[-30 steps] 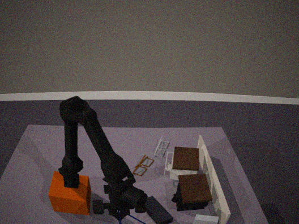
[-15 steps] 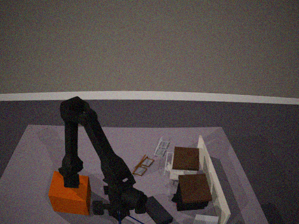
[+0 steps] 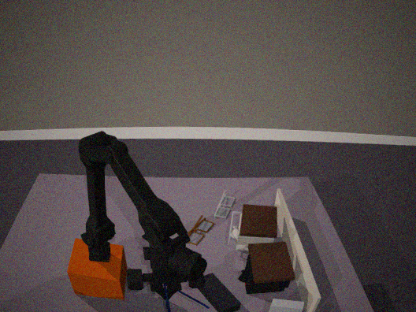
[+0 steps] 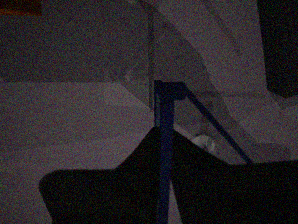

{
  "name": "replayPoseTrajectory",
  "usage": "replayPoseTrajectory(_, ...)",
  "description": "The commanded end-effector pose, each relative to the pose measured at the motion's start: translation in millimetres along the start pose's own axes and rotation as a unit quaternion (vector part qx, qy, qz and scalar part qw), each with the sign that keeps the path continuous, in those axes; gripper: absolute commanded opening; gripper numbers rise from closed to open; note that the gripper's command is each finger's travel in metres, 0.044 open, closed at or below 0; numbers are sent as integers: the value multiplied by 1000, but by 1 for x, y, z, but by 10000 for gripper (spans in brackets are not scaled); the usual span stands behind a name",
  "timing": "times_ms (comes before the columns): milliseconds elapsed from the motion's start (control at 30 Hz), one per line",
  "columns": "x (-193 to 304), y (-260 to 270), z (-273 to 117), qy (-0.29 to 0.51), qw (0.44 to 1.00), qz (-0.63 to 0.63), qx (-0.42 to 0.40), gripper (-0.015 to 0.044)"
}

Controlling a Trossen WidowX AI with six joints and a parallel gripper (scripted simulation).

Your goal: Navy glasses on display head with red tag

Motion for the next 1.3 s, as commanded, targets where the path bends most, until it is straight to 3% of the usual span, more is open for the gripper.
replayPoseTrajectory(0,0,1,-11,-1,1000,-1,1,0)
replayPoseTrajectory(700,50,-44,-13,0,968,249,3,0)
replayPoseTrajectory(933,52,-46,-11,0,966,258,3,0)
replayPoseTrajectory(1267,52,-46,43,0,966,258,3,0)
Point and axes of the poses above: the point midway between the two fingers, 35 mm back from their tips, its own z axis out along the fingers, its own y axis across the jaws, x = y × z, the point moved 6 cm from there along -z, back along the fingers
